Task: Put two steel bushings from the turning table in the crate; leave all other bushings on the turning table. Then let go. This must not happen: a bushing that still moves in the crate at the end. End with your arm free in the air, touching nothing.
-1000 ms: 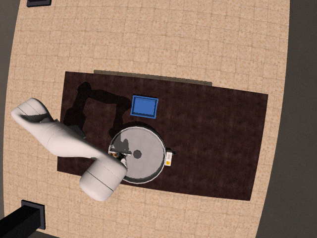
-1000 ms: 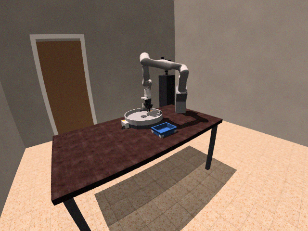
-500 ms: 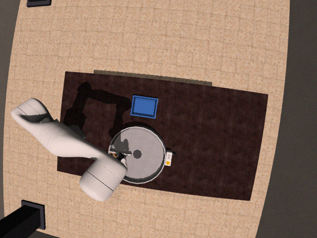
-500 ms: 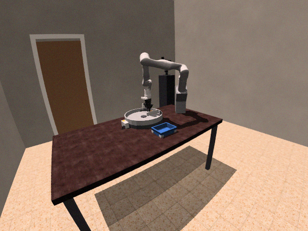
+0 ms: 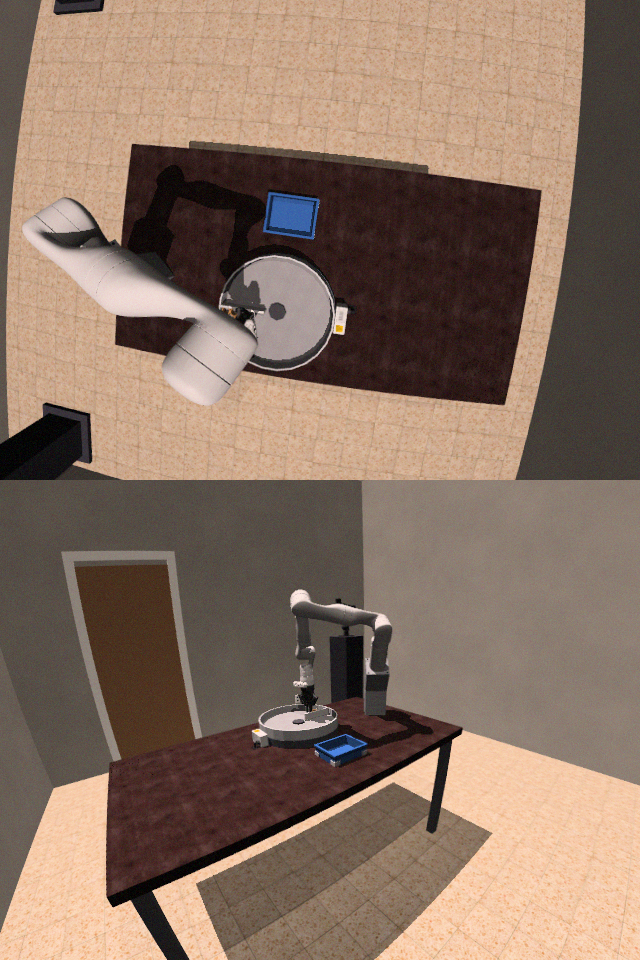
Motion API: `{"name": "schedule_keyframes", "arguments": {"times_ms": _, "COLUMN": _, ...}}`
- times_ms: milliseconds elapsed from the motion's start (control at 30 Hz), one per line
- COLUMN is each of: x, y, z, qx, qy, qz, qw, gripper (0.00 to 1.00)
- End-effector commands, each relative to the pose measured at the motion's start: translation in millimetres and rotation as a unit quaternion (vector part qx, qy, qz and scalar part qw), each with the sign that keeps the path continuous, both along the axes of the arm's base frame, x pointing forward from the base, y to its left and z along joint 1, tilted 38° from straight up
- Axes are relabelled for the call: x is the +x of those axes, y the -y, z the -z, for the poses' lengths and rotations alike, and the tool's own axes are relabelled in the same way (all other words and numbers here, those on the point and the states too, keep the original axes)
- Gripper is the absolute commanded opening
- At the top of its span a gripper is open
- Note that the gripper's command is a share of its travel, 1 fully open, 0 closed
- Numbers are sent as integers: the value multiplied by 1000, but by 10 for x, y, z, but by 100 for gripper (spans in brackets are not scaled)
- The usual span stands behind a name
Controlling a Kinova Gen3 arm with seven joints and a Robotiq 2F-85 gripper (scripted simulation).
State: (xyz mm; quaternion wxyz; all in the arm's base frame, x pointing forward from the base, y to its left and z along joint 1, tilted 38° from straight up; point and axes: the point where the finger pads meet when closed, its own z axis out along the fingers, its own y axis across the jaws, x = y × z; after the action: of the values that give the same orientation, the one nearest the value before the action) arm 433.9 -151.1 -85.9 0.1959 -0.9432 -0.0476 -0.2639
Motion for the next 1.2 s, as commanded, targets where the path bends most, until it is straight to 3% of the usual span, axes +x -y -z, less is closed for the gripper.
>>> {"name": "schedule_keyframes", "arguments": {"times_ms": 0, "x": 18, "y": -3, "z": 30, "qx": -3, "qy": 0, "qz": -2, "qw": 1000, "gripper": 14}}
{"name": "schedule_keyframes", "arguments": {"times_ms": 1167, "x": 46, "y": -27, "z": 95, "qx": -1, "qy": -1, "qz": 2, "qw": 1000, "gripper": 14}}
